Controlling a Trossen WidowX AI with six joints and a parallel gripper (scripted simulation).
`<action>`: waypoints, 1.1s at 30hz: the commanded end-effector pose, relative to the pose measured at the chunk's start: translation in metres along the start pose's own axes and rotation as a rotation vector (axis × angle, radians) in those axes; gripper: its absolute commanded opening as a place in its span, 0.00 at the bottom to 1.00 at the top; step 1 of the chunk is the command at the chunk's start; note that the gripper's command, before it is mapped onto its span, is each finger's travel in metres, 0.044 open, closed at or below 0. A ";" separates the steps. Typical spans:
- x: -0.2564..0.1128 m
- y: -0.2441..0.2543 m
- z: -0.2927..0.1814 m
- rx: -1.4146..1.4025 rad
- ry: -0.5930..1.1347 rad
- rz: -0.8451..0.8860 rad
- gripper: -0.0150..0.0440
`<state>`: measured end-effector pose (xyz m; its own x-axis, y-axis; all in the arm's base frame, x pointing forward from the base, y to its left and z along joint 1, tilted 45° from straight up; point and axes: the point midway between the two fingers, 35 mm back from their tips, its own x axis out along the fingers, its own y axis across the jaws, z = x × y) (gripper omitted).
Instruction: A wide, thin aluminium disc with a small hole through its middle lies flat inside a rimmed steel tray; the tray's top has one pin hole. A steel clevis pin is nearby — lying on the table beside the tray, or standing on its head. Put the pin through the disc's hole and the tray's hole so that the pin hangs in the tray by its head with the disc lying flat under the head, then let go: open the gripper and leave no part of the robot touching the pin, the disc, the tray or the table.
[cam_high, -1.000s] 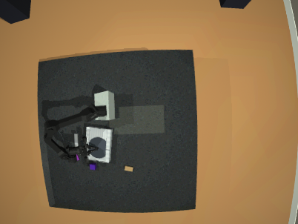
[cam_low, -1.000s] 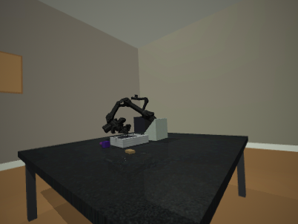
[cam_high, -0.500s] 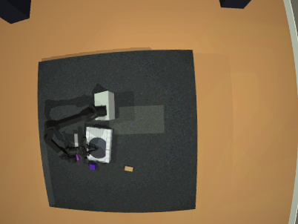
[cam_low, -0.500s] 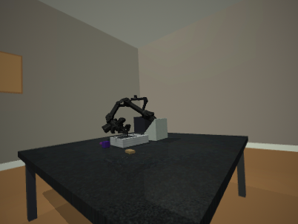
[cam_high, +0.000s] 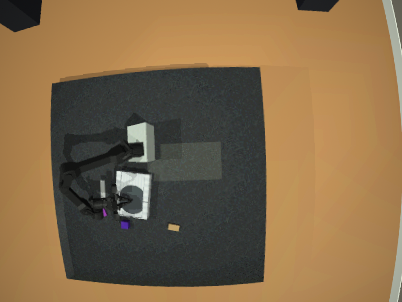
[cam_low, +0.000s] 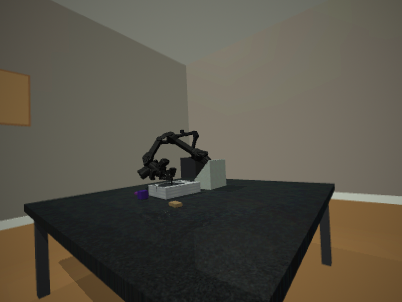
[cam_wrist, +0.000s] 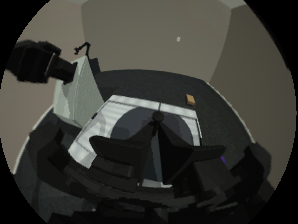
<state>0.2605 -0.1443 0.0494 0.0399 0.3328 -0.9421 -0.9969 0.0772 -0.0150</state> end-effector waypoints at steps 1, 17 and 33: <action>0.000 0.000 0.000 0.000 0.000 0.000 0.25; 0.001 -0.001 -0.002 0.003 0.001 -0.002 0.25; 0.002 0.000 -0.003 0.005 -0.001 -0.002 0.25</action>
<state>0.2608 -0.1465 0.0465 0.0415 0.3337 -0.9418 -0.9964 0.0830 -0.0145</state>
